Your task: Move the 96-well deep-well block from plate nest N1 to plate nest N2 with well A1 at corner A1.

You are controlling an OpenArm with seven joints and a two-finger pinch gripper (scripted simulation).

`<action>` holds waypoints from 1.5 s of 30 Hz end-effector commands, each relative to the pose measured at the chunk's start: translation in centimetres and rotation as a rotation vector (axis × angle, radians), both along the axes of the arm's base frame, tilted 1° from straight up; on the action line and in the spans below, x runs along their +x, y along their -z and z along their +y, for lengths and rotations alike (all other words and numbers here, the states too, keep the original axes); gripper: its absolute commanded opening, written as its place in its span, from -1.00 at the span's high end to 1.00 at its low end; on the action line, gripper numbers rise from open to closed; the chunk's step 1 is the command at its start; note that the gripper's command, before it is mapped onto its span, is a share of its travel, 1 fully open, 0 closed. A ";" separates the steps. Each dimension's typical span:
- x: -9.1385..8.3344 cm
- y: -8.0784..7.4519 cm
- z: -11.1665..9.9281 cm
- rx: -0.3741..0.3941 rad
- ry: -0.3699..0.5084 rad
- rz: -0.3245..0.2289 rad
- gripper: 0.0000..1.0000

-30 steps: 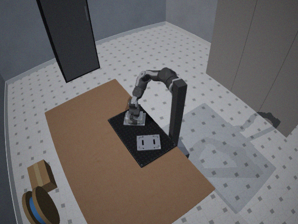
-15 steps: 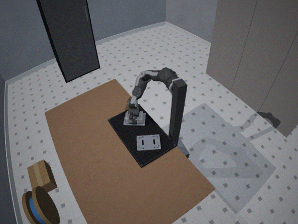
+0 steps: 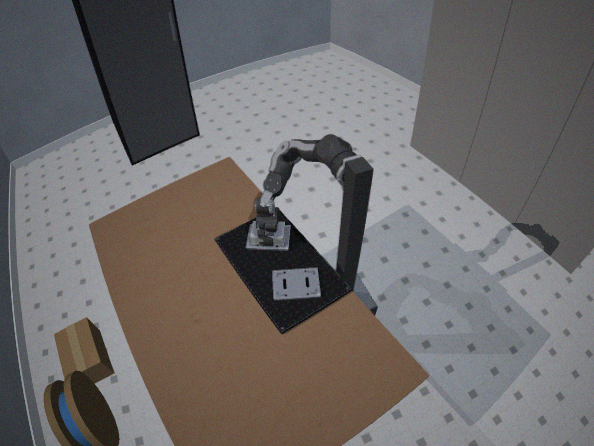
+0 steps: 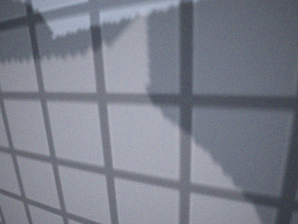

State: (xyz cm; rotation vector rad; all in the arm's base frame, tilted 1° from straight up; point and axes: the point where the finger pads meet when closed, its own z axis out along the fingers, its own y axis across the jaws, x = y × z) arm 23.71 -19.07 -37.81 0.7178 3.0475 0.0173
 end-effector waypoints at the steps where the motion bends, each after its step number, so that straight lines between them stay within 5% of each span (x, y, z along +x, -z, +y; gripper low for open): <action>1: 0.1 -0.1 0.1 0.004 0.000 -0.003 0.53; 8: 0.1 -0.1 0.0 0.001 0.000 -0.002 0.99; 34: 0.1 -0.1 0.0 0.001 0.000 -0.002 1.00; 39: 0.2 -3.2 -0.1 0.000 -0.002 -0.001 1.00; 45: 0.2 -3.2 -0.1 0.000 -0.002 -0.001 1.00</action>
